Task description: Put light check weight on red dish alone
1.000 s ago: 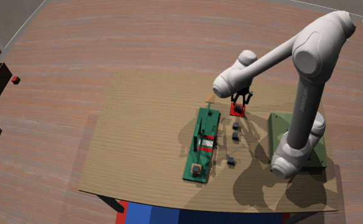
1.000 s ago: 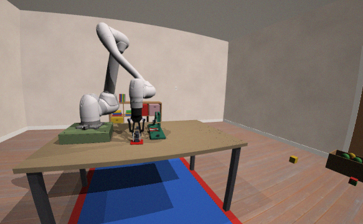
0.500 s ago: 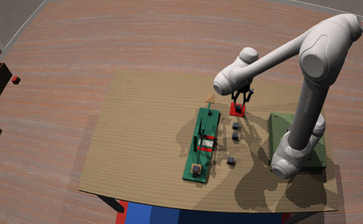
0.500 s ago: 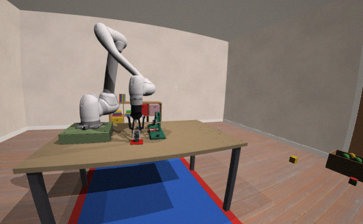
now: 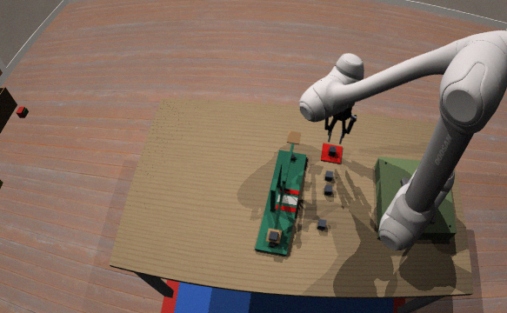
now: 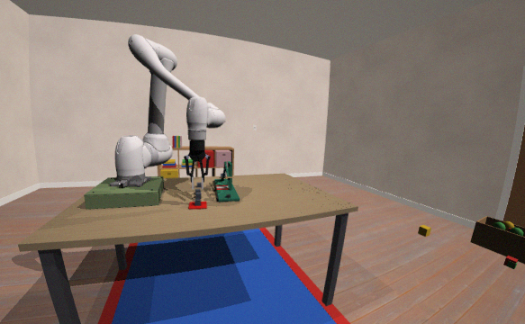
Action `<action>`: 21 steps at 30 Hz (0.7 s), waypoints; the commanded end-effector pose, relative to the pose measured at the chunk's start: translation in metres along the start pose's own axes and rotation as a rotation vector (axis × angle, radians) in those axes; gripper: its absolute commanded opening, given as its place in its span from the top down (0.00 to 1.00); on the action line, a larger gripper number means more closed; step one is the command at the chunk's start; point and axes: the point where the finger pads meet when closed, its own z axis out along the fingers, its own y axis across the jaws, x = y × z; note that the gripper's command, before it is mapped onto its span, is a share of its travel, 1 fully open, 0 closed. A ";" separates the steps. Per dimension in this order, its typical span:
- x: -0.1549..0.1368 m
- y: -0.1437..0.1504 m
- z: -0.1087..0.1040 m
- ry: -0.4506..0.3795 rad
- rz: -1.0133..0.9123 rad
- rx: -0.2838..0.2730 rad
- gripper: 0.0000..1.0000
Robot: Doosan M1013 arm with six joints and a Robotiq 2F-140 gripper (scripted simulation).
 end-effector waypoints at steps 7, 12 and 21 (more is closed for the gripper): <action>0.001 0.001 -0.009 -0.003 -0.001 -0.003 0.00; 0.001 0.001 -0.009 -0.003 -0.001 -0.003 0.00; 0.001 0.001 -0.009 -0.003 -0.001 -0.003 0.00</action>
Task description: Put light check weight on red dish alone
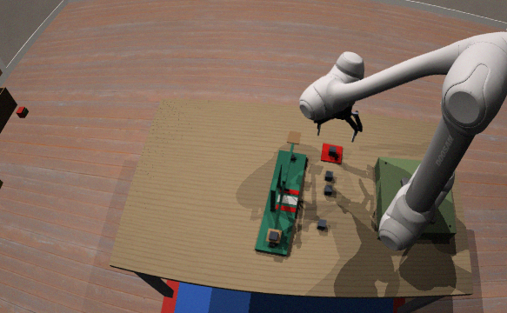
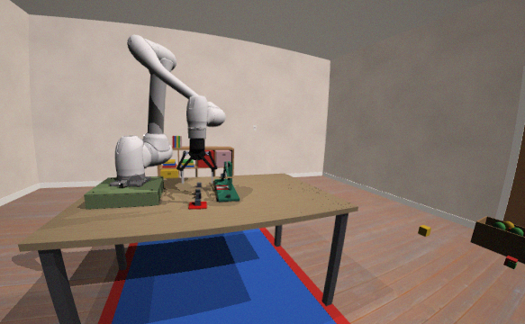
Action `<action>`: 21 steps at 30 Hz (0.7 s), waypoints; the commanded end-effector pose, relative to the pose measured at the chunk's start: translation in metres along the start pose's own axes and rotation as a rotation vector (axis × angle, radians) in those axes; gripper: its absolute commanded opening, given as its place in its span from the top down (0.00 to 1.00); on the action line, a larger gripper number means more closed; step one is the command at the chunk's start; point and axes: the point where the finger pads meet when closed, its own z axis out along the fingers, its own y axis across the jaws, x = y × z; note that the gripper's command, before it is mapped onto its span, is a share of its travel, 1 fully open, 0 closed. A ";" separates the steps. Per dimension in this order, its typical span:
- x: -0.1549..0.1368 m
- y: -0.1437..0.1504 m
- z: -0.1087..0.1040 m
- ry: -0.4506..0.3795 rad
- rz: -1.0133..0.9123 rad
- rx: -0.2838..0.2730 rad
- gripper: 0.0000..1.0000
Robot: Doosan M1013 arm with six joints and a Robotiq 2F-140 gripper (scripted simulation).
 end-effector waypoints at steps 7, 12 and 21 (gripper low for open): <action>0.001 0.001 -0.002 -0.003 -0.001 -0.002 0.00; 0.001 0.001 -0.009 -0.003 -0.001 -0.002 0.00; 0.001 0.001 -0.032 -0.003 -0.001 -0.002 0.00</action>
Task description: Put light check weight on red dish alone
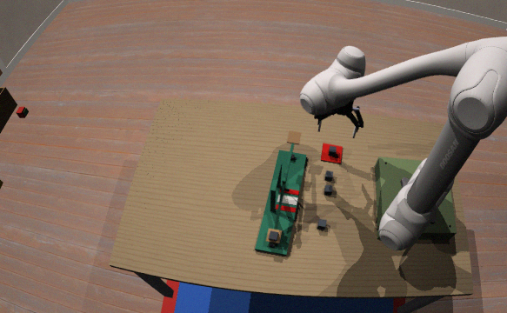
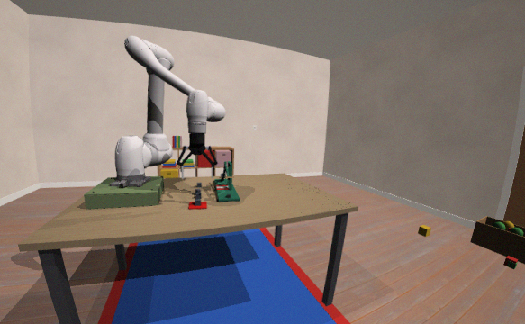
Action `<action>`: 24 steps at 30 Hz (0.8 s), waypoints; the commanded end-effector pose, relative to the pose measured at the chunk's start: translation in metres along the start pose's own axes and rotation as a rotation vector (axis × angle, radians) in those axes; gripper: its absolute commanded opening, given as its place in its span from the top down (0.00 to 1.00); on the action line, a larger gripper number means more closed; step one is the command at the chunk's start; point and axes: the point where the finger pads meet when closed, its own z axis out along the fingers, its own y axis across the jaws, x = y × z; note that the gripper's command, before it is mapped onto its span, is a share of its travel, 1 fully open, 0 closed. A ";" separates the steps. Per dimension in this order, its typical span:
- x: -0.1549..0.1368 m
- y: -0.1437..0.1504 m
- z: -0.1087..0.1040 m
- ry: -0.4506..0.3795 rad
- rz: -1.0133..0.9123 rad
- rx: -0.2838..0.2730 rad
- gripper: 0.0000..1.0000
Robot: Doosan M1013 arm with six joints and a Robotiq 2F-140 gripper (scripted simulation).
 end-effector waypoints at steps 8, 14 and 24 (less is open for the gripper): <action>0.001 0.001 -0.035 -0.003 -0.001 -0.003 0.00; 0.001 0.001 -0.041 -0.003 -0.001 -0.003 0.00; 0.001 0.001 -0.041 -0.003 -0.001 -0.003 0.00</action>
